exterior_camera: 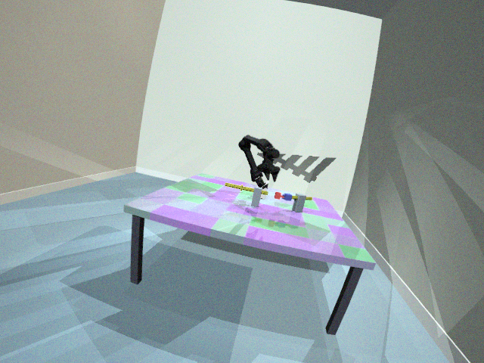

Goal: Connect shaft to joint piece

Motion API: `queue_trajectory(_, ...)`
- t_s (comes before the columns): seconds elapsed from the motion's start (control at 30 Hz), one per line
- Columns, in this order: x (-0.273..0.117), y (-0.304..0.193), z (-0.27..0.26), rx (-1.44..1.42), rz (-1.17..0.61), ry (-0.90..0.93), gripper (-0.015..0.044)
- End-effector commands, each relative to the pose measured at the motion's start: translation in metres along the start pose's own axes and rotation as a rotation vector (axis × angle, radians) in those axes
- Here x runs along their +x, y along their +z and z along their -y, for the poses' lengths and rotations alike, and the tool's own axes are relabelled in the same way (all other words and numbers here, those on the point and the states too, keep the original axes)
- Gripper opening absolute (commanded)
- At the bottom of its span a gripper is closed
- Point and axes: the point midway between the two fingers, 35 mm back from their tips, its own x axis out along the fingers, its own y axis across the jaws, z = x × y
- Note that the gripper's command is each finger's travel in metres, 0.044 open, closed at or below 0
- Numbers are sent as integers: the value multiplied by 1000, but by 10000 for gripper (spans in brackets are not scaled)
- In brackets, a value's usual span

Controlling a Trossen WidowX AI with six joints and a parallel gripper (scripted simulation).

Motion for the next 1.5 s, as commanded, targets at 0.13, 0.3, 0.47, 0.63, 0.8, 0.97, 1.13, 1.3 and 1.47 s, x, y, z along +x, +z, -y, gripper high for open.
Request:
queue_trajectory(0.13,4,15,11,270,-84,53,440)
queue_trajectory(0.3,7,23,16,428,-133,81,440)
queue_trajectory(0.47,8,27,19,506,-157,93,440)
queue_trajectory(0.63,8,27,19,506,-157,93,440)
queue_trajectory(0.8,7,32,20,488,-150,95,440)
queue_trajectory(0.97,-4,65,27,354,-94,98,440)
queue_trajectory(1.13,-16,100,39,208,-36,84,440)
queue_trajectory(1.3,-28,134,55,58,18,55,440)
queue_trajectory(1.47,-40,165,76,-92,63,11,440)
